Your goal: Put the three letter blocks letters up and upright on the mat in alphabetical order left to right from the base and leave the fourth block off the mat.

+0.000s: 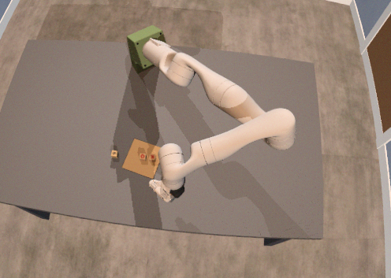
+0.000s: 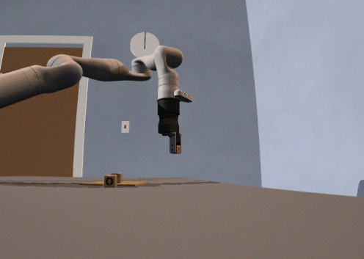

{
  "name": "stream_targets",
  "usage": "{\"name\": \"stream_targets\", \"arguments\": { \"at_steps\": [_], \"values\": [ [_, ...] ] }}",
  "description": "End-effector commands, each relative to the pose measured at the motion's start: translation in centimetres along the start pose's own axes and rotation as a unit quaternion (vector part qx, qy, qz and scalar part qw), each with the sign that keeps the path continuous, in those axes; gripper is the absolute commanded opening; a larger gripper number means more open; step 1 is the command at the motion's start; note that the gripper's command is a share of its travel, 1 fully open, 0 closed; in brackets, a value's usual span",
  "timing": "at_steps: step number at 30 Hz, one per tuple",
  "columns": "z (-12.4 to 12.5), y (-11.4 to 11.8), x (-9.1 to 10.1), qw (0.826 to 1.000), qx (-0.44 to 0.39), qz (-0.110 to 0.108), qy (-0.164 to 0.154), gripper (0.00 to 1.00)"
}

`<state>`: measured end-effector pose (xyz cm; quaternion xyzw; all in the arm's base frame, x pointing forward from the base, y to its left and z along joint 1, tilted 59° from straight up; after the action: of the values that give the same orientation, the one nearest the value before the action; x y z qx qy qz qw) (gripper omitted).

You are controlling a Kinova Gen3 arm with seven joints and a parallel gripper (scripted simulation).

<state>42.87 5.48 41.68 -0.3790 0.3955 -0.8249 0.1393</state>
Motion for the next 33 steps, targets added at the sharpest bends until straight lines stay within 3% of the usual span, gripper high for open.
{"name": "stream_targets", "arguments": {
  "at_steps": [1,33],
  "values": [
    [-0.2,-0.08,0.38,1.0,0.001,-0.003,-0.003,0.49],
    [-0.23,0.03,0.88,1.0,0.003,-0.003,-0.003,0.49]
  ]
}}
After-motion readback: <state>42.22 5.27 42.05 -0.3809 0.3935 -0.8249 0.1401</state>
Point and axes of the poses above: the point where the finger pads meet when closed, its own x axis back along the fingers, its own y axis across the jaws, z = x × y, the point moved 1 cm from there along x, back along the fingers, and after that the axes turned 11 degrees about x, right-handed, at the moved point
